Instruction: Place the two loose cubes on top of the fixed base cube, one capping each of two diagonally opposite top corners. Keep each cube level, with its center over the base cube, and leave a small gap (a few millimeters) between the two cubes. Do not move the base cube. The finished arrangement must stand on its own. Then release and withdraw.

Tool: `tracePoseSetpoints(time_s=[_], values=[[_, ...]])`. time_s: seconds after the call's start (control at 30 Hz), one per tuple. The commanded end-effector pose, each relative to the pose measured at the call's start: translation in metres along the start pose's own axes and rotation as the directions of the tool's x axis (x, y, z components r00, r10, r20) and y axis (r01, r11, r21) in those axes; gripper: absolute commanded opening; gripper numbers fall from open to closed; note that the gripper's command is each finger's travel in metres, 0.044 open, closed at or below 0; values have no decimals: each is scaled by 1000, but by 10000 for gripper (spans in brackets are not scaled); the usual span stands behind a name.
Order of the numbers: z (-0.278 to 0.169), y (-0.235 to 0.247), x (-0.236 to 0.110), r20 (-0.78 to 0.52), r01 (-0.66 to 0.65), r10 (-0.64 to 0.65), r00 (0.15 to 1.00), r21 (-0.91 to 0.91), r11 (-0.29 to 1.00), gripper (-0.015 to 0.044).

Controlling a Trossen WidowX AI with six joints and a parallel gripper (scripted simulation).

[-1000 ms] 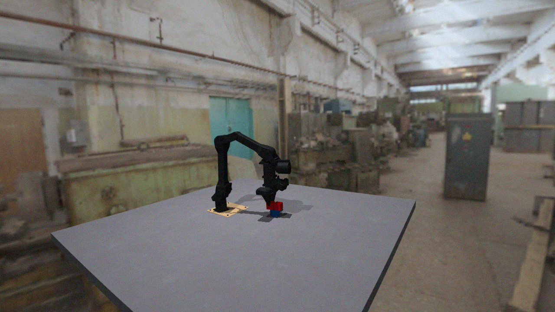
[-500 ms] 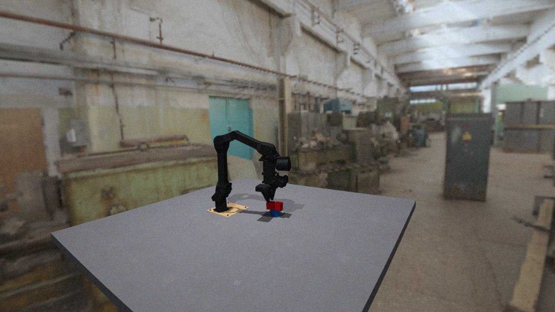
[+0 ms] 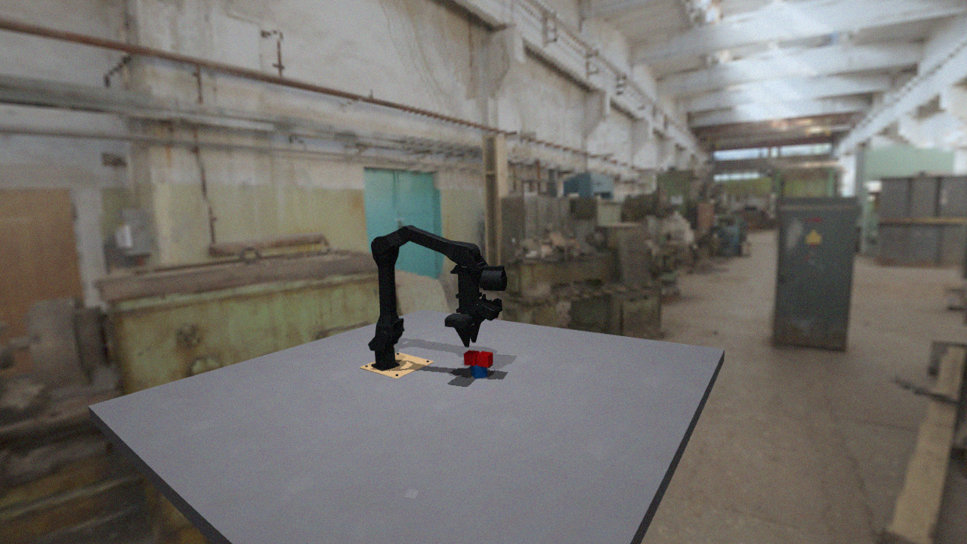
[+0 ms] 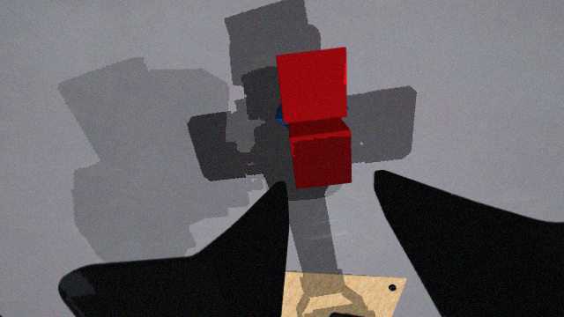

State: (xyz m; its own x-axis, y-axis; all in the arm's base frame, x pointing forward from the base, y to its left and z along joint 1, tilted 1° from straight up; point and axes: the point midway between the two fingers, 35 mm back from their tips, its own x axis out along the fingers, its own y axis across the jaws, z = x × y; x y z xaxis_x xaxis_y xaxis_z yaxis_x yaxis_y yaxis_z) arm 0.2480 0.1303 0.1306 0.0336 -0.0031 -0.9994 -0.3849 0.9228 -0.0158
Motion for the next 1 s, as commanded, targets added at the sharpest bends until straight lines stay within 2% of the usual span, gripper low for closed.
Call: tracePoseSetpoints(time_s=[0.0,0.73,0.97], values=[[2,0,-8,9,-1,1,1000,2,1000,205],[2,0,-29,9,-1,1,1000,2,1000,205],[0,0,-35,2,0,0,1000,-1,1000,389]])
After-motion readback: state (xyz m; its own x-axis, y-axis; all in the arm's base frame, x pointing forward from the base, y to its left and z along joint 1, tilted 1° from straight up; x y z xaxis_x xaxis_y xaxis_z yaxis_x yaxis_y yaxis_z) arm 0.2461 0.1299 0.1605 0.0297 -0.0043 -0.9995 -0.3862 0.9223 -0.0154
